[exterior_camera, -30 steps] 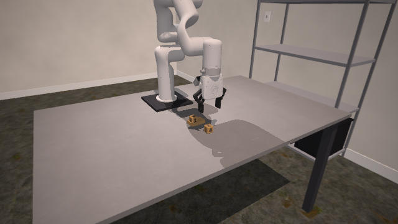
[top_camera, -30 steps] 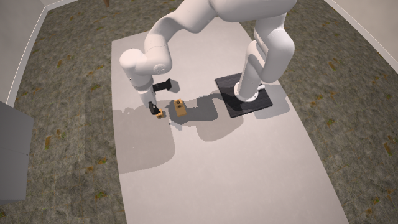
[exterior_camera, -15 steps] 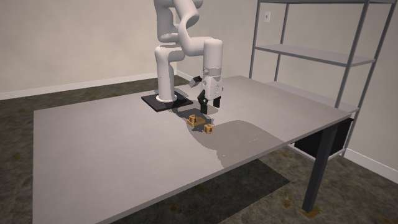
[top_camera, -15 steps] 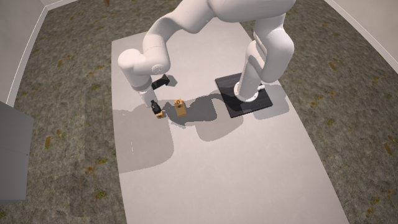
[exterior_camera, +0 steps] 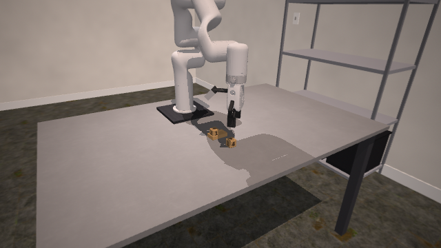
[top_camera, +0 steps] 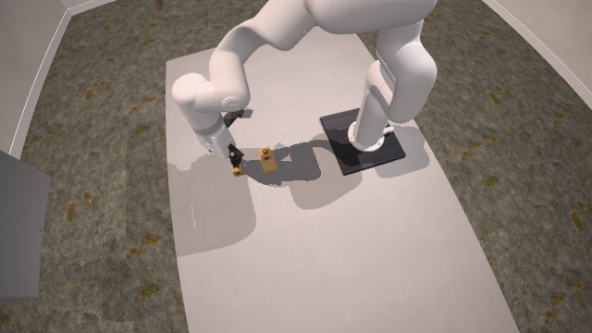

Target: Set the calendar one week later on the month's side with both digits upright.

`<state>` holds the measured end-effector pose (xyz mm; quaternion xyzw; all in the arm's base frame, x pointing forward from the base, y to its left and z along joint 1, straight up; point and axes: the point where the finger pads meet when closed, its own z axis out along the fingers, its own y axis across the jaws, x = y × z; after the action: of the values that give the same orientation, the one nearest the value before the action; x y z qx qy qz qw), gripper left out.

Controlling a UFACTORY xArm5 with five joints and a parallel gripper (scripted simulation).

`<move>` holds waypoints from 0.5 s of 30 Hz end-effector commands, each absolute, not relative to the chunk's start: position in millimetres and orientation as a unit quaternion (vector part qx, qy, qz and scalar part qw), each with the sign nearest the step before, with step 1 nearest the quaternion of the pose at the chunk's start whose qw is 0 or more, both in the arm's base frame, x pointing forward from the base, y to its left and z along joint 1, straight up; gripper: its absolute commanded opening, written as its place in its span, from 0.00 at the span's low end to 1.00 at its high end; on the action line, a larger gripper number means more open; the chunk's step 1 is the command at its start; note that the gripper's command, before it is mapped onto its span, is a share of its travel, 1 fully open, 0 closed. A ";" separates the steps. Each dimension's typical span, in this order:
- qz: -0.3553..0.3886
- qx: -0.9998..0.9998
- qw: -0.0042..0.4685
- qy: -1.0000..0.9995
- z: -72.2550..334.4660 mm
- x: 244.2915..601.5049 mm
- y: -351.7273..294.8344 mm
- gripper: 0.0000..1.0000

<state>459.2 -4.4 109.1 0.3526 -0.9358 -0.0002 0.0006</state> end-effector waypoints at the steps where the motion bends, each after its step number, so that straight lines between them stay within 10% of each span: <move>1: 0.000 0.432 -0.001 -0.902 110.9 463.3 -4.4 1.00; 15: 0.000 0.596 -0.001 -0.803 111.8 469.7 -4.4 1.00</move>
<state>466.2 -4.4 110.0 0.5362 -0.8441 -0.0003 0.0006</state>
